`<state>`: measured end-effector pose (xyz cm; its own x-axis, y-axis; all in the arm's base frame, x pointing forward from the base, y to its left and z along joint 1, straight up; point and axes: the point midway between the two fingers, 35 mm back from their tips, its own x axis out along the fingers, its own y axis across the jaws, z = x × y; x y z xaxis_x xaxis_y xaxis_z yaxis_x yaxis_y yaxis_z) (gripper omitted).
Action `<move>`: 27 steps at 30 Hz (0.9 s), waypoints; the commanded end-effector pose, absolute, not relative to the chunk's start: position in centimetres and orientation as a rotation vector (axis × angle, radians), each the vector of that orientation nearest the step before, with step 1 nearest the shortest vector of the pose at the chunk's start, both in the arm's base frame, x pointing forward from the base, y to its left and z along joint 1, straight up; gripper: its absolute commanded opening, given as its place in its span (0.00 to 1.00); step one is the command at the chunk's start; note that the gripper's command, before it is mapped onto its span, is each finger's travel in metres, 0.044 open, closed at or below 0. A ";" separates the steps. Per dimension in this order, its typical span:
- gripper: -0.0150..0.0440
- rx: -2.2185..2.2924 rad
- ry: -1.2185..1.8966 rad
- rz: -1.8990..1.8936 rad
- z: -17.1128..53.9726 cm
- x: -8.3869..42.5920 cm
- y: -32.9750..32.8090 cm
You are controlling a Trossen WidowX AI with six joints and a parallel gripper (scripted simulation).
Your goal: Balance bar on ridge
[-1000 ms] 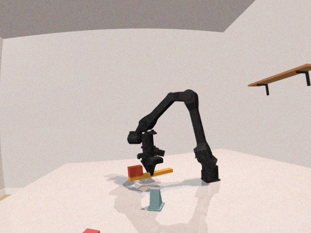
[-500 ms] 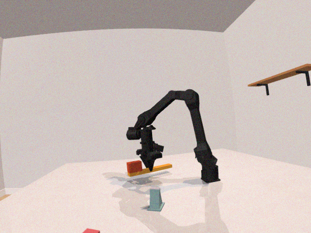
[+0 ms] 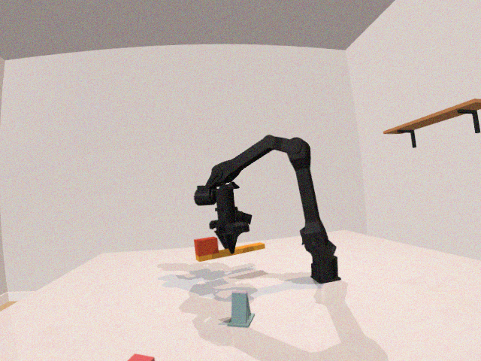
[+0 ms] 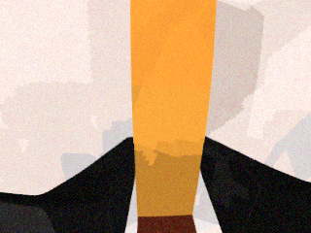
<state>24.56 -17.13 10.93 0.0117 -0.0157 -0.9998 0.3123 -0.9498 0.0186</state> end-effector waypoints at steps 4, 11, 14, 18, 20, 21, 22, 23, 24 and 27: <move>0.25 2.062 0.304 -2.023 12.8 24.6 -17.1; 0.25 2.063 0.304 -2.023 14.7 24.4 -16.9; 0.25 2.064 0.304 -2.023 15.4 24.2 -16.8; 0.25 2.061 0.310 -2.020 15.9 24.3 -16.5; 0.25 2.051 0.327 -2.010 15.9 24.6 -15.9; 0.25 2.046 0.336 -2.004 15.9 24.8 -15.5; 0.25 2.040 0.346 -1.998 15.9 25.0 -15.2; 0.25 2.035 0.355 -1.993 15.9 25.2 -14.8; 0.25 2.029 0.364 -1.987 15.9 25.4 -14.5; 0.25 2.013 0.392 -1.970 15.9 25.9 -13.4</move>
